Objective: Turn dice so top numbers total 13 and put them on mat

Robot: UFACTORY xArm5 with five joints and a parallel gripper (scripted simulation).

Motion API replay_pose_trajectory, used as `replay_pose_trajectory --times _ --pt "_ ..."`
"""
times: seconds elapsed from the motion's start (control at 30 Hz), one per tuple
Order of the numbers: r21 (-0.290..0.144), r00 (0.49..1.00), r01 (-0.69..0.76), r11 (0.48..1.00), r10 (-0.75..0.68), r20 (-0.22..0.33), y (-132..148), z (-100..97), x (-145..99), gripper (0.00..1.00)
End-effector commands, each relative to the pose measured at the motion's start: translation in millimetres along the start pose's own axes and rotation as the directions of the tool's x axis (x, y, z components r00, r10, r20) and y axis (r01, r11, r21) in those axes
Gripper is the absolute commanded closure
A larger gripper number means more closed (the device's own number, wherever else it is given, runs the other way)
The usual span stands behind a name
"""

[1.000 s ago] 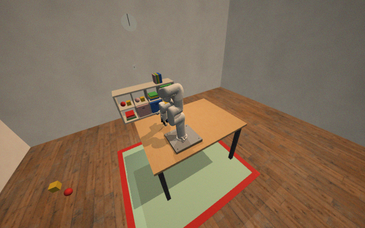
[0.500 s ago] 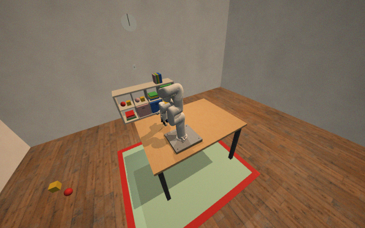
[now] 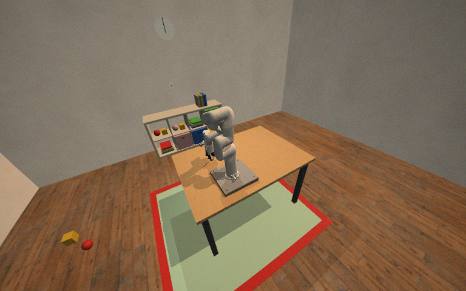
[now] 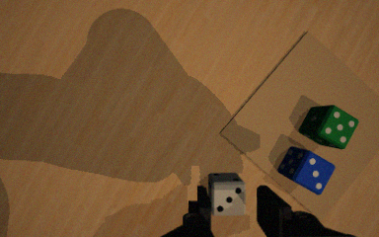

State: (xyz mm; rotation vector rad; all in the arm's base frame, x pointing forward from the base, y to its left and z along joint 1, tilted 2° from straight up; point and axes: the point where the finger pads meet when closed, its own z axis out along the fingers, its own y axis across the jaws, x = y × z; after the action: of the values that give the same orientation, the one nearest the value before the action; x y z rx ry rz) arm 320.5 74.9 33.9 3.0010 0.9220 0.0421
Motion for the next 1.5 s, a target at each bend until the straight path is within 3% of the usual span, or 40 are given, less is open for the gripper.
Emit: replay_pose_trajectory --times 0.0,0.53,1.17,1.47 --pt "-0.001 1.0 0.0 1.0 0.0 -0.003 0.4 -0.8 1.1 0.53" --pt "-0.001 1.0 0.0 1.0 0.0 -0.003 0.4 0.4 1.2 0.53" --pt "-0.001 1.0 0.0 1.0 0.0 -0.003 0.1 28.9 1.4 0.53" --pt "-0.001 1.0 0.0 1.0 0.0 -0.003 0.1 32.9 1.4 0.53"
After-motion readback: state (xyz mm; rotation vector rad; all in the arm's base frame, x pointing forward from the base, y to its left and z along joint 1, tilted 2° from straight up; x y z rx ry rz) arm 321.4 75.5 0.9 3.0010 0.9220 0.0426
